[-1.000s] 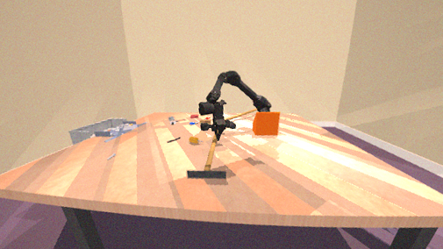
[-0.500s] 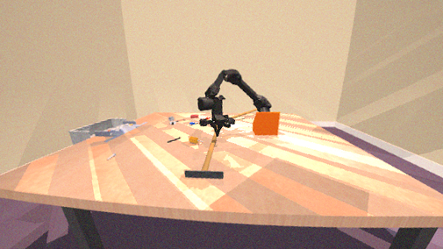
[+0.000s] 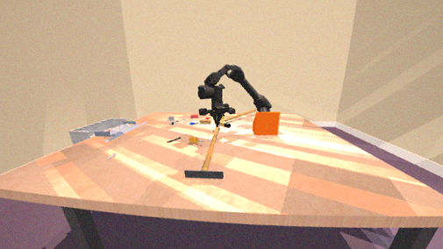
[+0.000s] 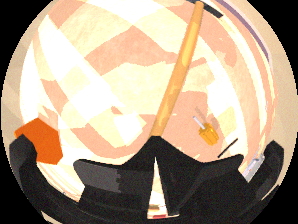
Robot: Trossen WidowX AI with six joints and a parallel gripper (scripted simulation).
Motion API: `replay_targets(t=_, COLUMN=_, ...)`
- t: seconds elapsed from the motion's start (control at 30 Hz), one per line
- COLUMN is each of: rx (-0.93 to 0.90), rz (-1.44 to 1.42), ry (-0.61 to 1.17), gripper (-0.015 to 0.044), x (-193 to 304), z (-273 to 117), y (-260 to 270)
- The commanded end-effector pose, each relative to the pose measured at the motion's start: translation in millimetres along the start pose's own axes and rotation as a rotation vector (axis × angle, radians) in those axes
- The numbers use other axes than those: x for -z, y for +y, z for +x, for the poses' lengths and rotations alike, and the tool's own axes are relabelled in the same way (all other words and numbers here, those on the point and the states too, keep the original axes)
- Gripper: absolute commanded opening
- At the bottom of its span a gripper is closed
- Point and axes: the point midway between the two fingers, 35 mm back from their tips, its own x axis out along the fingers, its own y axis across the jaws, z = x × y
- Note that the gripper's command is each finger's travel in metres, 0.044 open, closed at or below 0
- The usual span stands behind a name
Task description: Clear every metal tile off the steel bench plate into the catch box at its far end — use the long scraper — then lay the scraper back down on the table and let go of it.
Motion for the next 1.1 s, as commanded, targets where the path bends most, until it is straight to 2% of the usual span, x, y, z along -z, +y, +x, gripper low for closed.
replay_targets(t=0.0, rx=0.0, rz=0.003, ry=-0.003, gripper=0.0, x=-0.3, z=-16.3, y=1.6)
replay_targets(t=0.17, rx=-0.001, rz=0.012, ry=-0.003, gripper=0.0, x=-0.6, z=-21.4, y=3.6)
replay_targets(t=0.63, rx=-0.009, rz=0.2, ry=-0.001, gripper=0.0, x=-5.6, z=-70.0, y=42.6)
replay_targets(t=1.07, rx=-0.008, rz=0.211, ry=-0.003, gripper=0.0, x=-7.4, z=-51.3, y=39.0)
